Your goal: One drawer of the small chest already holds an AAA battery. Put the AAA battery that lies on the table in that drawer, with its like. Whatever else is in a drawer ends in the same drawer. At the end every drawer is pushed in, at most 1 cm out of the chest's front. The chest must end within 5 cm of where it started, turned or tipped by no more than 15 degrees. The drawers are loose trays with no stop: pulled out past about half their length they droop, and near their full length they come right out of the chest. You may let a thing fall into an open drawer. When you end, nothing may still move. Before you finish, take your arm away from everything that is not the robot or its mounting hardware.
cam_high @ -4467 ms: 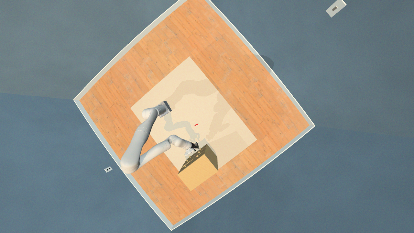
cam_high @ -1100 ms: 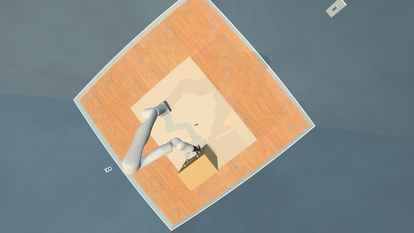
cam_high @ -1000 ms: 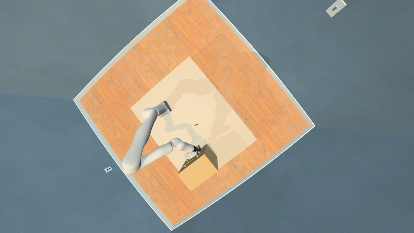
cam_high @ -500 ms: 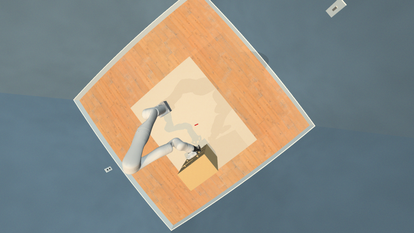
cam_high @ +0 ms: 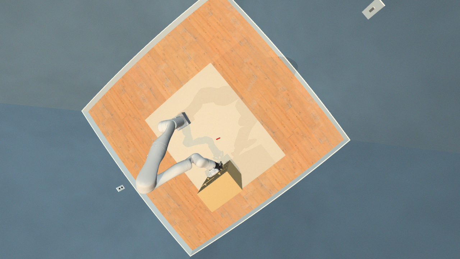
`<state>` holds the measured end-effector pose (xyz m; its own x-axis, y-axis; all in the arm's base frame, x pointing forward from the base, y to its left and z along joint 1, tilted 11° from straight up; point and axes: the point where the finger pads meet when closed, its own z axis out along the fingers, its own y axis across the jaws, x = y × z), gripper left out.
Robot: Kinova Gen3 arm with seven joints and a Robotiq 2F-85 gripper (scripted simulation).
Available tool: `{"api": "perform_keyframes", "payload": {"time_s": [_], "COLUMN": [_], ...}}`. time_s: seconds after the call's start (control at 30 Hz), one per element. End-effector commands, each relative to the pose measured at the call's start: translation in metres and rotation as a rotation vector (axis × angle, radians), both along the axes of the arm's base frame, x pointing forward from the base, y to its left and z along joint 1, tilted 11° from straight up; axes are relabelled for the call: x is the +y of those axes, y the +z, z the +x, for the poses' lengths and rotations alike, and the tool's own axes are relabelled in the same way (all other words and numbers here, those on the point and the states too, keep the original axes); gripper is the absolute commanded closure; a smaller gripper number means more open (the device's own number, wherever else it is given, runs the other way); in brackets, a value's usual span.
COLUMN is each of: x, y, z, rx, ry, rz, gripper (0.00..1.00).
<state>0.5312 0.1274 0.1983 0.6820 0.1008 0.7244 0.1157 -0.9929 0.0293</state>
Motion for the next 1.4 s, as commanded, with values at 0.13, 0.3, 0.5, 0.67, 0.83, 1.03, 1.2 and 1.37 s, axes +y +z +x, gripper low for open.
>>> {"api": "perform_keyframes", "payload": {"time_s": [0.13, 0.3, 0.5, 0.67, 0.83, 1.03, 1.2, 1.37], "x": [0.002, 0.002, 0.002, 0.002, 0.002, 0.002, 0.001, 0.001], "y": [-0.001, -0.001, -0.001, -0.001, -0.001, -0.002, -0.003, -0.004], "z": [-0.001, -0.001, -0.001, -0.001, -0.002, -0.004, -0.007, -0.012], "rx": [0.006, 0.006, 0.006, 0.006, 0.006, 0.006, 0.006, 0.006], "ry": [0.003, 0.003, 0.003, 0.003, 0.003, 0.003, 0.003, 0.003], "rz": [0.002, 0.002, 0.002, 0.002, 0.002, 0.002, 0.002, 0.002], "gripper": [0.87, 0.87, 0.87, 0.87, 0.87, 0.87, 0.87, 0.87]}}
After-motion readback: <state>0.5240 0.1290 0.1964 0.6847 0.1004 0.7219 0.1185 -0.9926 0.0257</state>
